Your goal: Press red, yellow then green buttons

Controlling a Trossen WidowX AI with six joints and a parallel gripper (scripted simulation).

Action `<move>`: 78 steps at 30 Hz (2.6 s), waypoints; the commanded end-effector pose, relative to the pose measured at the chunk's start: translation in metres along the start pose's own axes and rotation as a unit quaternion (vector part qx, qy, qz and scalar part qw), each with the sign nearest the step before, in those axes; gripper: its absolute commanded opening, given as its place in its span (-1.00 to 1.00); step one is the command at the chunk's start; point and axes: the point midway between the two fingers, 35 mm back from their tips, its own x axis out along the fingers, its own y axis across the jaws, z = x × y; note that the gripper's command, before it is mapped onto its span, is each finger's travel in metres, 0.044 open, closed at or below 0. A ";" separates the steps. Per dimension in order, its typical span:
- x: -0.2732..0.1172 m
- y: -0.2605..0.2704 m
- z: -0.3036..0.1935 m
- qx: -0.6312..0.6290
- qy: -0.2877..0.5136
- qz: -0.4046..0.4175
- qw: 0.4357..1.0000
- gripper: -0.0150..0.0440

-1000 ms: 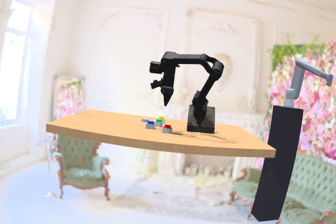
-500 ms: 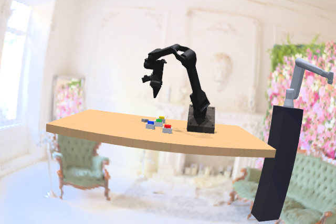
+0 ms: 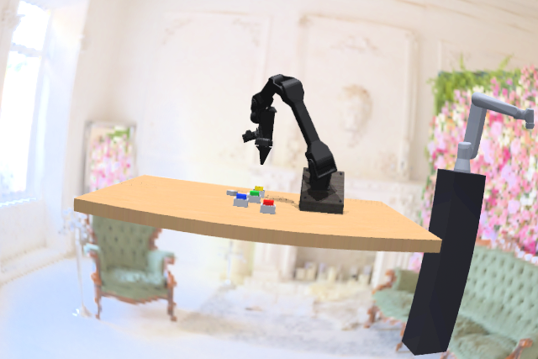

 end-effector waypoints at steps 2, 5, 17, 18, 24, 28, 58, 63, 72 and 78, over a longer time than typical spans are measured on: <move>0.004 -0.009 0.000 -0.011 0.001 -0.005 1.000 -0.42; 0.040 -0.010 0.001 -0.011 0.001 -0.005 1.000 -0.42; 0.067 -0.009 0.000 -0.011 0.001 -0.004 1.000 -0.42; 0.069 -0.009 0.000 -0.011 0.001 -0.004 1.000 -0.42; 0.078 -0.009 0.001 -0.011 0.001 -0.004 1.000 -0.42; 0.085 -0.009 0.001 -0.011 0.001 -0.004 1.000 -0.42; 0.097 -0.009 0.000 -0.012 0.001 -0.003 1.000 -0.42; 0.067 -0.009 0.000 -0.012 0.001 -0.005 1.000 -0.42; 0.024 -0.010 0.001 -0.011 0.001 -0.005 1.000 -0.42; 0.001 -0.009 0.000 -0.011 0.001 -0.005 1.000 -0.42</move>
